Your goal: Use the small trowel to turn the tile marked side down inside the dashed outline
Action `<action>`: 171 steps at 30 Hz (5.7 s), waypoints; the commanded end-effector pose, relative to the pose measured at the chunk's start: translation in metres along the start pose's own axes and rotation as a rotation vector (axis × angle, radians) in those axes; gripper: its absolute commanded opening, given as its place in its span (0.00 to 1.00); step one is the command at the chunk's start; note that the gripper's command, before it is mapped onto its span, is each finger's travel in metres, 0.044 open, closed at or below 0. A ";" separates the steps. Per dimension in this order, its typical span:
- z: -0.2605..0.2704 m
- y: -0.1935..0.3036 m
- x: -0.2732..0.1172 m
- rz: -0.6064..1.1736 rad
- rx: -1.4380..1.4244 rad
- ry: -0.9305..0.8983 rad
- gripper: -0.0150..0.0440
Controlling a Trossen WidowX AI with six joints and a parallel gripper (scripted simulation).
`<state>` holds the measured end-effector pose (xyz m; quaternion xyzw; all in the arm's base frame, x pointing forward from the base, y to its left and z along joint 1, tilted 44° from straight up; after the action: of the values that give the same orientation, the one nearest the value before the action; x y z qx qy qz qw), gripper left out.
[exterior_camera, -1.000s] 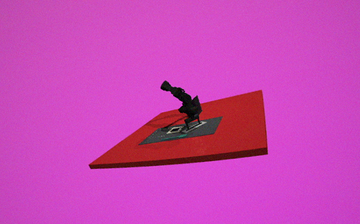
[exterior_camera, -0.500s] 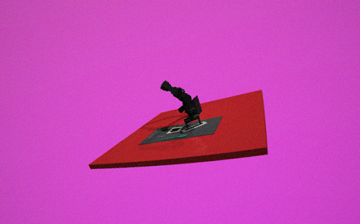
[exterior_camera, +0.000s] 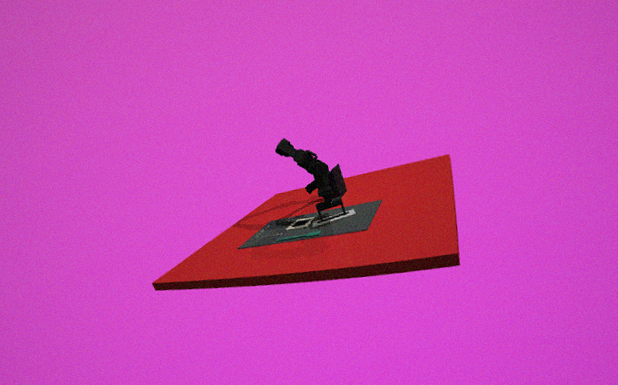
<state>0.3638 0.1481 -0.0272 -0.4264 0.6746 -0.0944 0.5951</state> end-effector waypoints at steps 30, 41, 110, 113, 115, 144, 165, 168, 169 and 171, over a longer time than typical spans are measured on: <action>-0.003 0.000 -0.045 -0.001 0.016 0.002 0.71; -0.007 0.006 -0.037 0.051 0.006 -0.112 0.76; -0.069 -0.017 0.052 -0.042 -0.019 -0.865 0.76; -0.065 -0.017 0.055 -0.042 -0.019 -0.865 0.76; -0.063 -0.017 0.058 -0.042 -0.019 -0.865 0.76; -0.062 -0.017 0.058 -0.042 -0.019 -0.865 0.26; -0.062 -0.017 -0.002 -0.041 -0.015 -0.864 0.25; -0.061 -0.015 -0.001 -0.051 0.028 -0.861 0.25; -0.060 -0.013 0.000 -0.059 0.059 -0.860 0.25; -0.059 -0.011 0.001 -0.073 0.121 -0.858 0.25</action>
<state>0.3166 0.1135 -0.0032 -0.4304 0.3538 0.0510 0.8288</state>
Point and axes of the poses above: the point midway between the two fingers, 35 mm back from their tips, its own x axis out along the fingers, its own z axis across the jaws, y = z × x, the point moved 8 cm from there along -x, back along the fingers, and after that the axes turned 3 degrees about -x, right-handed, at the moved point
